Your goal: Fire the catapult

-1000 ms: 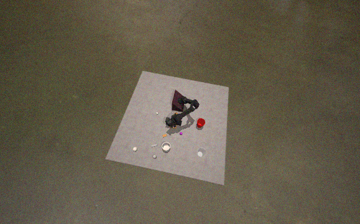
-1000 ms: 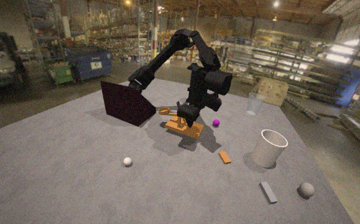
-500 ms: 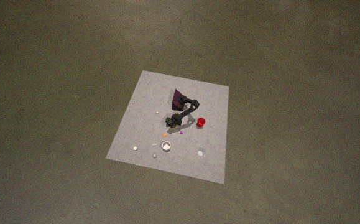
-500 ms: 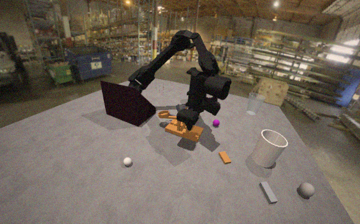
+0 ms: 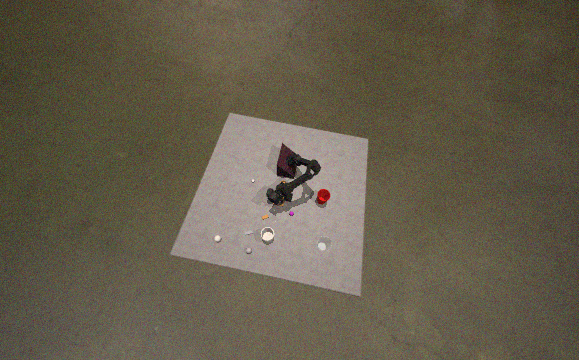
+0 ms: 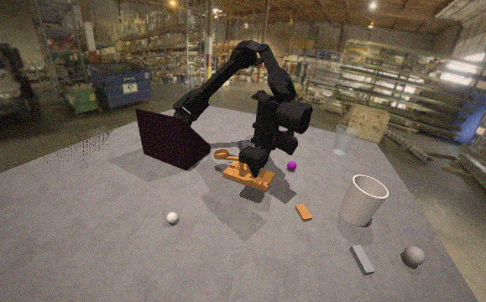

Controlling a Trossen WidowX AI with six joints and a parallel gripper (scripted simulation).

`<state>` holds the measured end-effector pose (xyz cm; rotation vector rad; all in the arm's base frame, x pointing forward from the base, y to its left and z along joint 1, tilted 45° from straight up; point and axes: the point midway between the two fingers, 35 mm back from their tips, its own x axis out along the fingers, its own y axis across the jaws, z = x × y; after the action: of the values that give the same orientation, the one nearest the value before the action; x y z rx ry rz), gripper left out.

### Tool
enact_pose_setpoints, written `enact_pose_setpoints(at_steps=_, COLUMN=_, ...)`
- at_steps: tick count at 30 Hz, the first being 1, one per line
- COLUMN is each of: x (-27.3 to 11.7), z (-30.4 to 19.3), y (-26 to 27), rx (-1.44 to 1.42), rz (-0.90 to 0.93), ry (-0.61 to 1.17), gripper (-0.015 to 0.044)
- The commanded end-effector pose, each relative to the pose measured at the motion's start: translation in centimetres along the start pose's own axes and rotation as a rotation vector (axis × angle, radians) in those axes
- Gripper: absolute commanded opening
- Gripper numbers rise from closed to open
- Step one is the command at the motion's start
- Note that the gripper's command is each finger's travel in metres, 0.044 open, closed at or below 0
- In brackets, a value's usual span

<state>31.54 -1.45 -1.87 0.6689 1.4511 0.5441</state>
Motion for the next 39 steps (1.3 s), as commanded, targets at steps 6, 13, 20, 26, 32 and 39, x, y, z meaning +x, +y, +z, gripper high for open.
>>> enact_pose_setpoints(at_steps=6, x=-8.9, z=0.1, y=-0.2, rx=0.0, rz=-0.006, ry=0.0, gripper=0.044)
enact_pose_setpoints(at_steps=13, x=-8.8, z=0.4, y=-0.3, rx=0.005, rz=-0.007, ry=-0.017, gripper=0.044)
enact_pose_setpoints(at_steps=20, x=-7.2, z=0.0, y=-0.2, rx=0.004, rz=-0.001, ry=-0.004, gripper=0.044)
enact_pose_setpoints(at_steps=26, x=-4.9, z=-0.1, y=-0.1, rx=0.003, rz=0.001, ry=-0.004, gripper=0.044)
enact_pose_setpoints(at_steps=32, x=-4.2, z=0.0, y=-0.1, rx=0.003, rz=0.0, ry=-0.004, gripper=0.044)
enact_pose_setpoints(at_steps=39, x=-3.0, z=0.0, y=-0.1, rx=0.003, rz=0.0, ry=-0.004, gripper=0.044)
